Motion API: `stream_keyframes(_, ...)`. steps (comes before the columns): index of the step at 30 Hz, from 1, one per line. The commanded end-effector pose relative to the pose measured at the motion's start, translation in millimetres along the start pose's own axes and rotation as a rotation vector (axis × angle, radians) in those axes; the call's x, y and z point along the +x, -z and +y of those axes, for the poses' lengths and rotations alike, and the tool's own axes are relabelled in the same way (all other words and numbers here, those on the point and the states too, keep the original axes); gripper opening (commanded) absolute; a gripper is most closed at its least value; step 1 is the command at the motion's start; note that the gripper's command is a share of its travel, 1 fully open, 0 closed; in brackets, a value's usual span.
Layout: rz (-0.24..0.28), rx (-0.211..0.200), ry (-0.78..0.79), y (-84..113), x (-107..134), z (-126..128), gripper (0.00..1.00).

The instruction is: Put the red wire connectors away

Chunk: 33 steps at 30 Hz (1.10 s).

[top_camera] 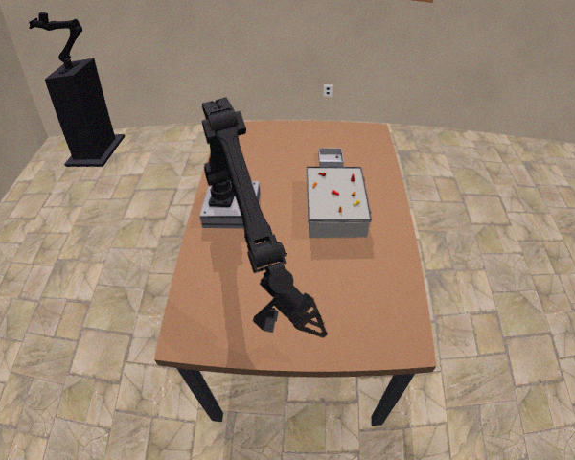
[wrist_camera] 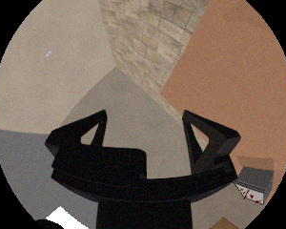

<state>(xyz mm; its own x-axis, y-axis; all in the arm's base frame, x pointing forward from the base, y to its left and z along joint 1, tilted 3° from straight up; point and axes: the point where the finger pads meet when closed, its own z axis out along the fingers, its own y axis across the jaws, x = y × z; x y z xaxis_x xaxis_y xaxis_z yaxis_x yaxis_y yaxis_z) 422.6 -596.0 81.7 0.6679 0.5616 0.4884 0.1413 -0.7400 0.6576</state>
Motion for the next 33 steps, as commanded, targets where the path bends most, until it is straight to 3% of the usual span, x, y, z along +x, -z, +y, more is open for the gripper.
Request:
stream_keyframes(1,0.004,-0.012,0.007,3.1,4,7,1.00)
stream_keyframes(17,0.004,-0.012,0.007,3.1,4,7,1.00)
stream_keyframes(18,0.011,-0.037,0.021,4.3,9,23,1.00)
stream_keyframes(20,0.011,-0.036,0.026,4.1,10,22,1.00)
stream_keyframes(33,0.034,0.016,0.207,0.7,64,12,1.00)
